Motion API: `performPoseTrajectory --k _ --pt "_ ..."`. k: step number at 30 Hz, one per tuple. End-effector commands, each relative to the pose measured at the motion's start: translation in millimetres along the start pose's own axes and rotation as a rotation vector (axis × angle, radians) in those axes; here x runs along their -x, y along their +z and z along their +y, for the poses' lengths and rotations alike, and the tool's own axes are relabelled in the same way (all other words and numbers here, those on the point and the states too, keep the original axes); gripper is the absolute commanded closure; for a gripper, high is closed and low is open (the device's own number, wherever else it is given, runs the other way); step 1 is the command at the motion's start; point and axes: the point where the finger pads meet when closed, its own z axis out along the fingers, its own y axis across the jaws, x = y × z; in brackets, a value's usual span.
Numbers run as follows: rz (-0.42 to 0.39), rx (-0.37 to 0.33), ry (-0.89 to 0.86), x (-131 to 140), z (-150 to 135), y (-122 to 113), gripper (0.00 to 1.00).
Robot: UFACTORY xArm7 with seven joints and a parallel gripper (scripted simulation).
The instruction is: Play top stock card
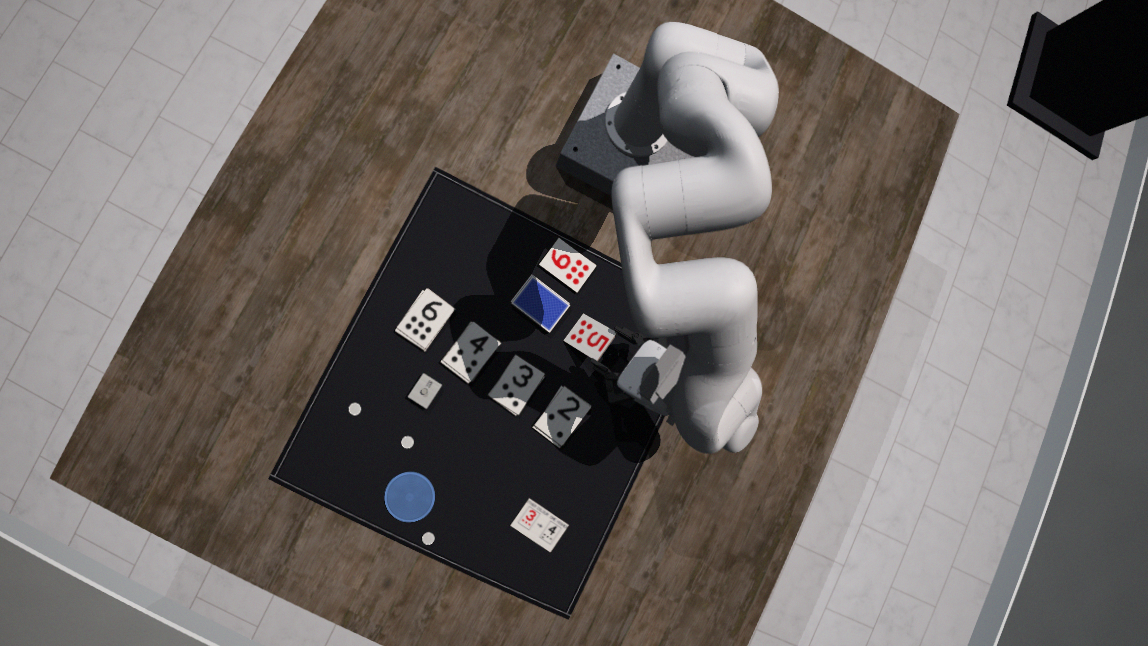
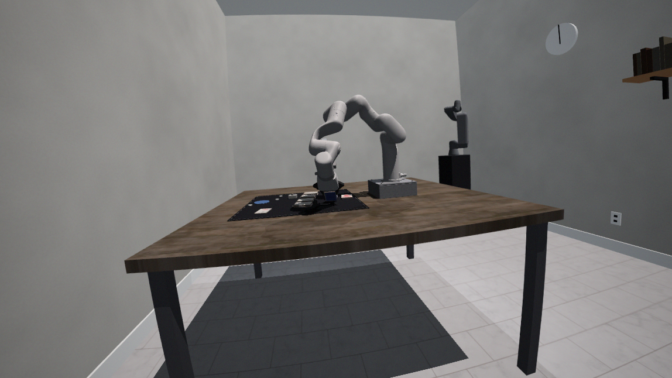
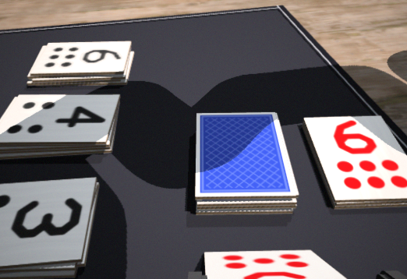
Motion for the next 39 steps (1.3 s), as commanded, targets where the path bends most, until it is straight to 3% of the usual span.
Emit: performPoseTrajectory --k 1,4,19,21,36,39 --pt "-0.107 -0.004 0.001 0.8 -1.1 -1.2 0.26" --pt "-0.126 -0.004 0.001 0.9 -1.1 -1.2 0.26" --pt "-0.412 0.0 0.0 3.7 -1.1 0.4 0.26" --pt "-0.412 0.0 0.0 3.7 -1.1 0.4 0.26" --pt "-0.682 0.003 -0.001 6.8 -1.0 3.7 0.26" --pt "-0.699 0.003 -0.001 7.0 -1.0 3.9 0.26"
